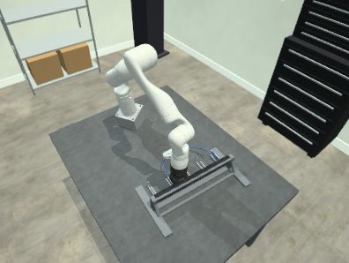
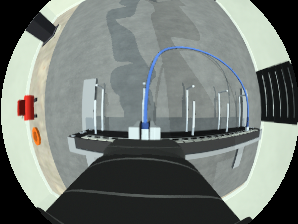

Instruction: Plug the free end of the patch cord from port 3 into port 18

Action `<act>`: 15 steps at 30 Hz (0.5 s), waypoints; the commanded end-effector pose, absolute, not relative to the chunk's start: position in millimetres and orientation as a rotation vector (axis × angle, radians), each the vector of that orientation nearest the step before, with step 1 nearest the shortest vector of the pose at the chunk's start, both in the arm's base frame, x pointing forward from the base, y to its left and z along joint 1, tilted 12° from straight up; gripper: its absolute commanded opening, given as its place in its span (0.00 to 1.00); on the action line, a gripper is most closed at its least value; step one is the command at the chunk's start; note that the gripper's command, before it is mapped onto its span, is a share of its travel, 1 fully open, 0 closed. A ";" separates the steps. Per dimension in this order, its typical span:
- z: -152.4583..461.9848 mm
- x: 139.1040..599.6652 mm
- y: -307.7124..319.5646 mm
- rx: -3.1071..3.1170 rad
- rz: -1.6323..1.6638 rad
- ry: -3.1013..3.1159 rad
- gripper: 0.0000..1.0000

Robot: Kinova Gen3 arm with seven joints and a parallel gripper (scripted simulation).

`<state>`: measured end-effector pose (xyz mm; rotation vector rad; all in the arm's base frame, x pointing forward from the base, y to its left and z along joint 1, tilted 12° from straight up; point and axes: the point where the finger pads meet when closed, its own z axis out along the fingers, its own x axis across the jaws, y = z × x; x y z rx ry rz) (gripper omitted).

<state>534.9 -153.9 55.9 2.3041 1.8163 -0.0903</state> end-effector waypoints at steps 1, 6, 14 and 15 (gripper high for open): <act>57.1 535.9 -153.7 2.303 -0.088 1.816 0.00; 57.2 536.5 -153.9 2.303 -0.088 1.816 0.00; 57.3 537.6 -154.1 2.302 -0.087 1.816 0.00; 57.3 537.6 -154.1 2.302 -0.087 1.816 0.00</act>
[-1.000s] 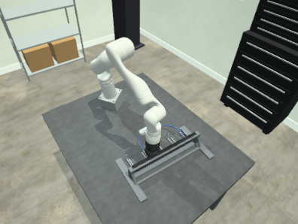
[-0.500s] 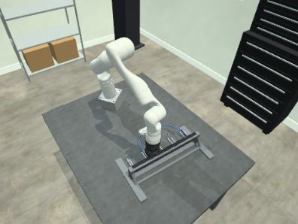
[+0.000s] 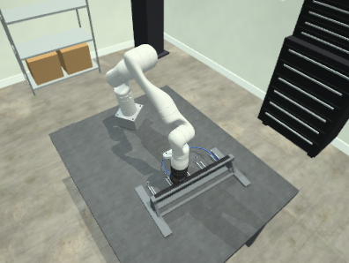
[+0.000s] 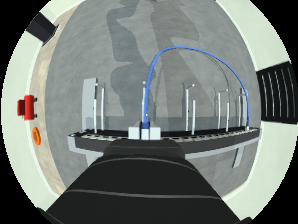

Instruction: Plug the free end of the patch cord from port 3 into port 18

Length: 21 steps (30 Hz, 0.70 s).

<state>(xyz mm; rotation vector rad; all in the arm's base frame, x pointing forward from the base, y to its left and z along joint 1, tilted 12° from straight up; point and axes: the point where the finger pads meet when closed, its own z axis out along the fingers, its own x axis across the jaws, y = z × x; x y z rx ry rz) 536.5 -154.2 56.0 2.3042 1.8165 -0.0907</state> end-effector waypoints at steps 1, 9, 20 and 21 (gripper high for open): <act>57.3 537.6 -154.1 2.302 -0.087 1.816 0.00; 57.4 537.7 -154.1 2.302 -0.087 1.815 0.00; 57.6 539.0 -154.4 2.302 -0.087 1.815 0.00; 57.7 539.2 -154.4 2.302 -0.087 1.815 0.00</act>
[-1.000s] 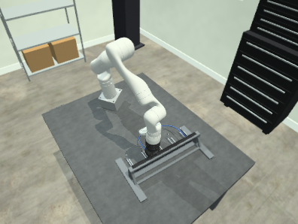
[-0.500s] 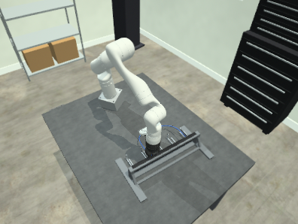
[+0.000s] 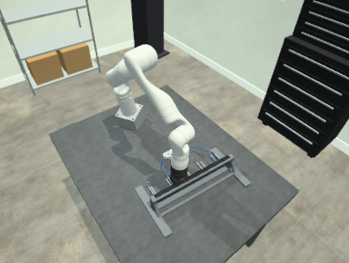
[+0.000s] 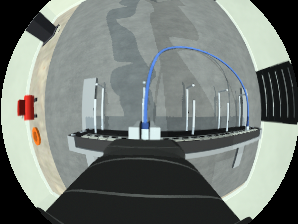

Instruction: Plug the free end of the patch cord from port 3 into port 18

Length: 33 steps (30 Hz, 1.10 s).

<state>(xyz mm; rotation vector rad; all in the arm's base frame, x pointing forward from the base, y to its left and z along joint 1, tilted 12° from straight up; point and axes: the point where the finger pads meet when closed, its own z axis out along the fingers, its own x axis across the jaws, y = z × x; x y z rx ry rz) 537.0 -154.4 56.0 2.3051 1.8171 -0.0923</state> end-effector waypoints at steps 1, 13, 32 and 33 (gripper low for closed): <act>57.7 539.2 -154.4 2.302 -0.087 1.815 0.00; 57.9 540.2 -154.6 2.301 -0.085 1.815 0.00; 58.4 542.7 -155.2 2.300 -0.083 1.814 0.00; 58.4 542.7 -155.2 2.300 -0.083 1.814 0.00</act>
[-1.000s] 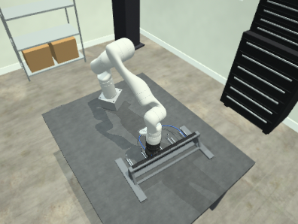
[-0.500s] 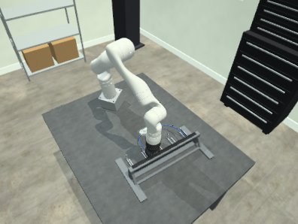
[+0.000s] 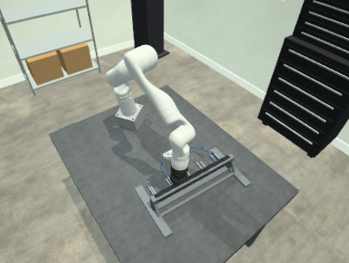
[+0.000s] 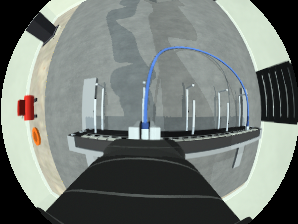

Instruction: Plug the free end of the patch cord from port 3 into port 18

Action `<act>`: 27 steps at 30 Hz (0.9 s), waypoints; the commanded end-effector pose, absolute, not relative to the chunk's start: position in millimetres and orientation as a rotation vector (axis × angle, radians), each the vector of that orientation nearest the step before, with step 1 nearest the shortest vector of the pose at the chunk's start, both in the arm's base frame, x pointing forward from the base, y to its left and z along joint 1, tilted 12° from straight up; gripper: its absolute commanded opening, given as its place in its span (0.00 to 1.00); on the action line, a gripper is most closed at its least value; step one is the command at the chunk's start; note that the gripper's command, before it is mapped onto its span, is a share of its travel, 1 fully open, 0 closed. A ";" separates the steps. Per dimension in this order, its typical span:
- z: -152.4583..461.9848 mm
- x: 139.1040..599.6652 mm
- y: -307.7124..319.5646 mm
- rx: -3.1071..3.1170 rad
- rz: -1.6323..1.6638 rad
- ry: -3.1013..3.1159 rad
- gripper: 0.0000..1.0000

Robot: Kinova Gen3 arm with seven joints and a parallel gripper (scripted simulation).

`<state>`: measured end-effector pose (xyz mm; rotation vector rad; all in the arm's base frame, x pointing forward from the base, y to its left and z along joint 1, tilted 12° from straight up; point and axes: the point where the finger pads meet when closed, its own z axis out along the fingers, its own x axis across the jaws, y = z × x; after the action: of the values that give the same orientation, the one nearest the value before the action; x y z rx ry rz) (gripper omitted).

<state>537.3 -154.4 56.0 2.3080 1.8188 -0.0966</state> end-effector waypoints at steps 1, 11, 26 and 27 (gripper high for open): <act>58.4 542.7 -155.2 2.300 -0.083 1.814 0.00; 58.8 544.3 -155.5 2.298 -0.079 1.813 0.00; 59.1 544.7 -155.6 2.297 -0.078 1.812 0.00; 59.1 544.7 -155.5 2.297 -0.078 1.812 0.00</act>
<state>541.3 -155.3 56.7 2.3025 1.8154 -0.0873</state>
